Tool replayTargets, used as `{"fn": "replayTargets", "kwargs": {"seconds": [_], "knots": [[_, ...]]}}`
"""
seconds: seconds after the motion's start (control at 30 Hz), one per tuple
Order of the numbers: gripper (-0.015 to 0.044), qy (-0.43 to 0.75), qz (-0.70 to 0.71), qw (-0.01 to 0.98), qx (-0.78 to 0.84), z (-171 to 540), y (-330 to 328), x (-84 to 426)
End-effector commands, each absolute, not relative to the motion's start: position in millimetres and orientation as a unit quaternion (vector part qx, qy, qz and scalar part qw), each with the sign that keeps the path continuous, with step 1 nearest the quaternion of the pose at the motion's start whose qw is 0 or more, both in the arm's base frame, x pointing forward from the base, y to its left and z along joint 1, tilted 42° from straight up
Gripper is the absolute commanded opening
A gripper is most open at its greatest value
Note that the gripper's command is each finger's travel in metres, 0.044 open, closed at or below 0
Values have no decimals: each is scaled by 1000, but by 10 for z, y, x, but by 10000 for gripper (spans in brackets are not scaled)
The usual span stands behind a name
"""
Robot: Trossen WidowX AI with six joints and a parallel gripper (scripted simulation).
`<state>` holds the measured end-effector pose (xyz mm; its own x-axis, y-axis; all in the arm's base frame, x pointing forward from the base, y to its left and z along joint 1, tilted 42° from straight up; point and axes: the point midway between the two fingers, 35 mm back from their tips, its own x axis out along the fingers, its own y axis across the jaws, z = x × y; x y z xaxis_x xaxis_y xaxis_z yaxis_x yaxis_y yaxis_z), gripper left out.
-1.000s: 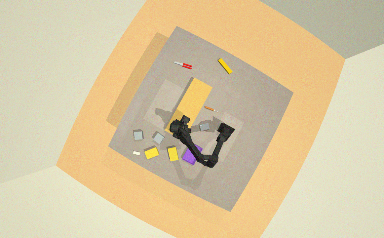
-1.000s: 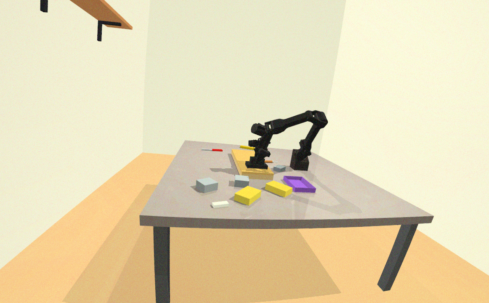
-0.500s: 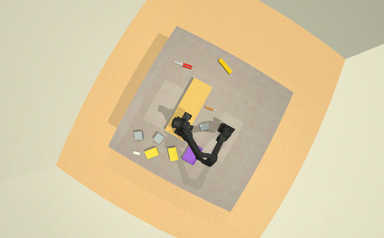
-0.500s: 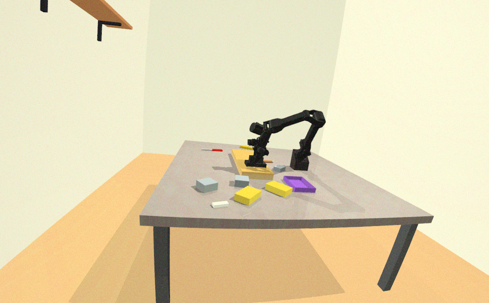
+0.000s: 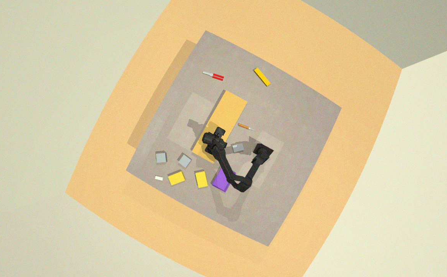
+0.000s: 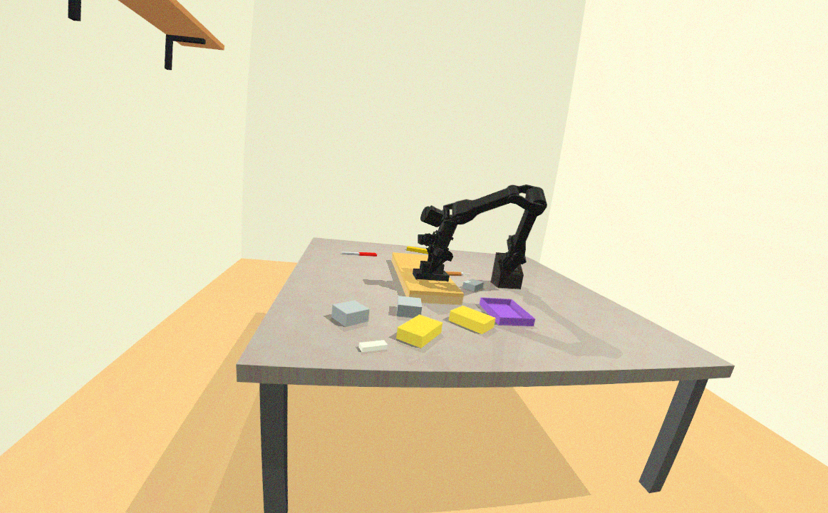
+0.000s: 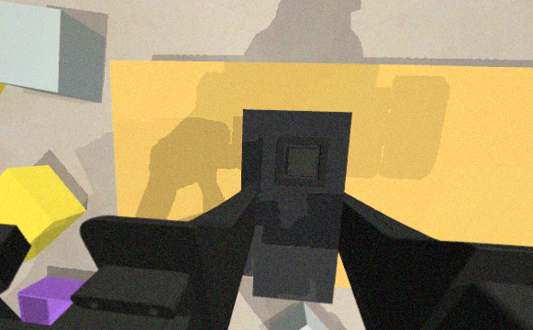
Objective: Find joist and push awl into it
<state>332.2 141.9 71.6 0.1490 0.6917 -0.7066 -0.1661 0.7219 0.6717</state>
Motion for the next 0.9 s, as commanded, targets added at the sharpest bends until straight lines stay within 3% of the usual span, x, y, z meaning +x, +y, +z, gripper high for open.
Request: {"fn": "replayTargets", "kwargs": {"seconds": [0.0, 0.87], "knots": [[0, 582, 293, 724, 225, 637, 1342, 3334], [0, 583, 292, 725, 224, 306, 979, 3412]]}}
